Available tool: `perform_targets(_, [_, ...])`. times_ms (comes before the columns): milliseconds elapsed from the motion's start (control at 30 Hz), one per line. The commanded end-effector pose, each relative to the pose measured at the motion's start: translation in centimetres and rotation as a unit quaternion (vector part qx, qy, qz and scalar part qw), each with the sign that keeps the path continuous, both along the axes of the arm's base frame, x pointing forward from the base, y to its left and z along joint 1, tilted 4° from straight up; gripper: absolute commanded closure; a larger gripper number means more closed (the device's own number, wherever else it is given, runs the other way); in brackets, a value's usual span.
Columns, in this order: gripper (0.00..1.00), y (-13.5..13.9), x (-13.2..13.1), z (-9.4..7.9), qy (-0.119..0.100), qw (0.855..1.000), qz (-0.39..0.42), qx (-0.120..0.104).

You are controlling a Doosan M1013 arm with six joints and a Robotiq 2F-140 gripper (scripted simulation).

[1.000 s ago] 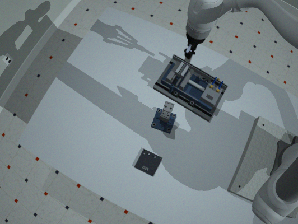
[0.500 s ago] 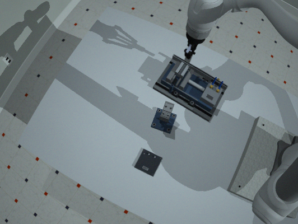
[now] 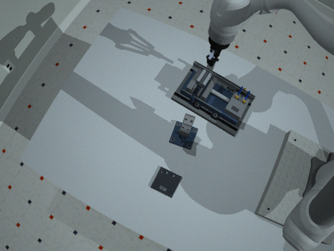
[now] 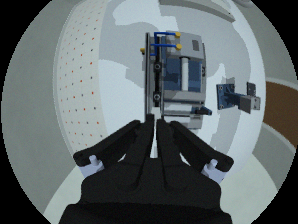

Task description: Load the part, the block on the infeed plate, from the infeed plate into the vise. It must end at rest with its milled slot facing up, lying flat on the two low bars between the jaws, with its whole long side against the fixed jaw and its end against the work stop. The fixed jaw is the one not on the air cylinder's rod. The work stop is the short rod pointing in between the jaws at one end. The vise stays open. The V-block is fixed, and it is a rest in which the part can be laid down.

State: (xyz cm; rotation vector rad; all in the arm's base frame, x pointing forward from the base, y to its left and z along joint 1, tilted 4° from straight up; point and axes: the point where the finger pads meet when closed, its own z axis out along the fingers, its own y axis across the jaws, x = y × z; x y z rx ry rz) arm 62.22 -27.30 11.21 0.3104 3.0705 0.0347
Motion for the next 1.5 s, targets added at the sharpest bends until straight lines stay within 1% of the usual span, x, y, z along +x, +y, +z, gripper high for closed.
perform_targets(0, [1.0,0.43,0.01,-0.51,-0.001,1.0,0.0,0.004])
perform_targets(667, [1.0,0.44,0.03,-0.91,-0.001,1.0,0.0,0.004])
perform_targets(1467, [1.0,0.44,0.04,-0.95,-0.001,1.0,0.0,0.004])
